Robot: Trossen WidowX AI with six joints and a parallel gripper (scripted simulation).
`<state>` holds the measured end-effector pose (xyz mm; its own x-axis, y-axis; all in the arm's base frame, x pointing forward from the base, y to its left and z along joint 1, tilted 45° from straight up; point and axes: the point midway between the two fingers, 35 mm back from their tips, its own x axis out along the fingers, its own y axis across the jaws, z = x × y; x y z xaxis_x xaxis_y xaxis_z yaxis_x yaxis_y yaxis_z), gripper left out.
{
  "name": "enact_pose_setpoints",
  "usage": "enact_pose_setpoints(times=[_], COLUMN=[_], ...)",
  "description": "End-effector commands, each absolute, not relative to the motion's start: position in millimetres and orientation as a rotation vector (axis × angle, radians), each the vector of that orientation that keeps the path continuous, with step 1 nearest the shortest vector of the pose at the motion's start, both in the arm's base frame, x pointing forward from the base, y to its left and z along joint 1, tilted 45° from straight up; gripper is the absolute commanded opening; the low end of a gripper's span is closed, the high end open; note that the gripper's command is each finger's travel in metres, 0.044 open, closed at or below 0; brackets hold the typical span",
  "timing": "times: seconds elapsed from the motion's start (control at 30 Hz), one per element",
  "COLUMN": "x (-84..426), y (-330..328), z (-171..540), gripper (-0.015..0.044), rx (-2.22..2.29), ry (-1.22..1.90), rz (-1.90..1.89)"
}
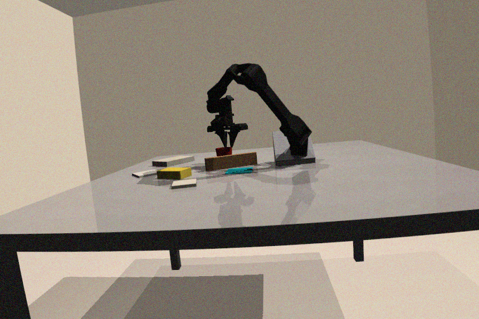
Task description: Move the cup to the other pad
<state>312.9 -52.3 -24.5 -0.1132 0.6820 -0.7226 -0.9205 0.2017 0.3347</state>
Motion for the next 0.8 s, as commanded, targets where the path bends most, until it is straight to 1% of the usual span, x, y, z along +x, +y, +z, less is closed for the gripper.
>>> enact_pose_setpoints(times=[0.0,0.77], x=[310.3,304.0], y=[-45.7,-22.1], z=[-29.5,-52.0], gripper=[0.0148,0.0148], rx=[-0.309,-0.307], ry=[0.96,0.958], rz=[1.402,1.404])
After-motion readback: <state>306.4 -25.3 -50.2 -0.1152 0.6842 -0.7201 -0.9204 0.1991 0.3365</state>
